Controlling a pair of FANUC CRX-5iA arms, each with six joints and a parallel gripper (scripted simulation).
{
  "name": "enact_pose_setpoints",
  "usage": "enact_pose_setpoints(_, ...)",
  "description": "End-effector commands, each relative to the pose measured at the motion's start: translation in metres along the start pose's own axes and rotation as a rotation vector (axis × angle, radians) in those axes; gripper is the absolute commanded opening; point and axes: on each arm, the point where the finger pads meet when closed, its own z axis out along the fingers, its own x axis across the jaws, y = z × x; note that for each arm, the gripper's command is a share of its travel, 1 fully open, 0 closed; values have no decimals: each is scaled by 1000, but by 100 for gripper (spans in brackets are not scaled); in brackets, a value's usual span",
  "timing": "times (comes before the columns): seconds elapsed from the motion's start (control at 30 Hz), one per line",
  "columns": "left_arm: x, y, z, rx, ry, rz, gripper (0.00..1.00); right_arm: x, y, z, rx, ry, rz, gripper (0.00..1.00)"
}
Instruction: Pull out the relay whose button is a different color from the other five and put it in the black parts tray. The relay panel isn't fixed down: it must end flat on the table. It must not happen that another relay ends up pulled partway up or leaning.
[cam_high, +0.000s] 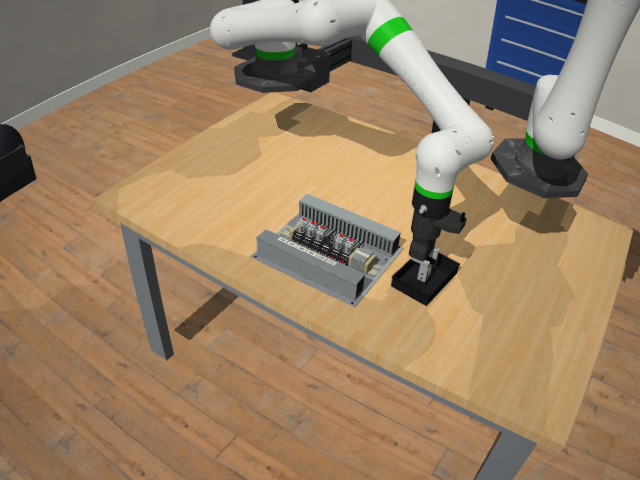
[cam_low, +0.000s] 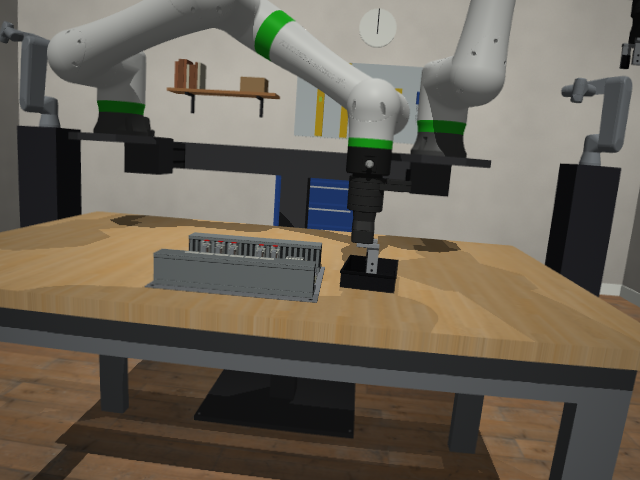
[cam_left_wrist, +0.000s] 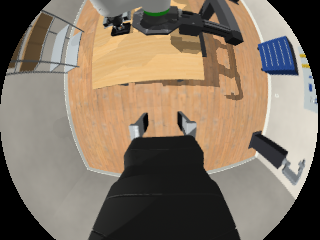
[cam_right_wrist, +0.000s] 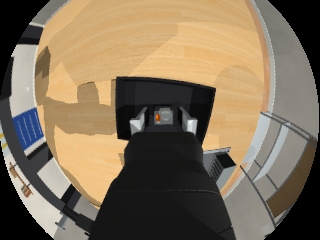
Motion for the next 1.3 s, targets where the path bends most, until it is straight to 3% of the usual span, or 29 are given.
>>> enact_pose_setpoints(0.0,0,0,-1,-2,0,0,100,1,-1,-2,2,1,0,98)
enact_pose_setpoints(1.27,0,0,-1,-2,0,0,100,1,-1,-6,2,1,0,98)
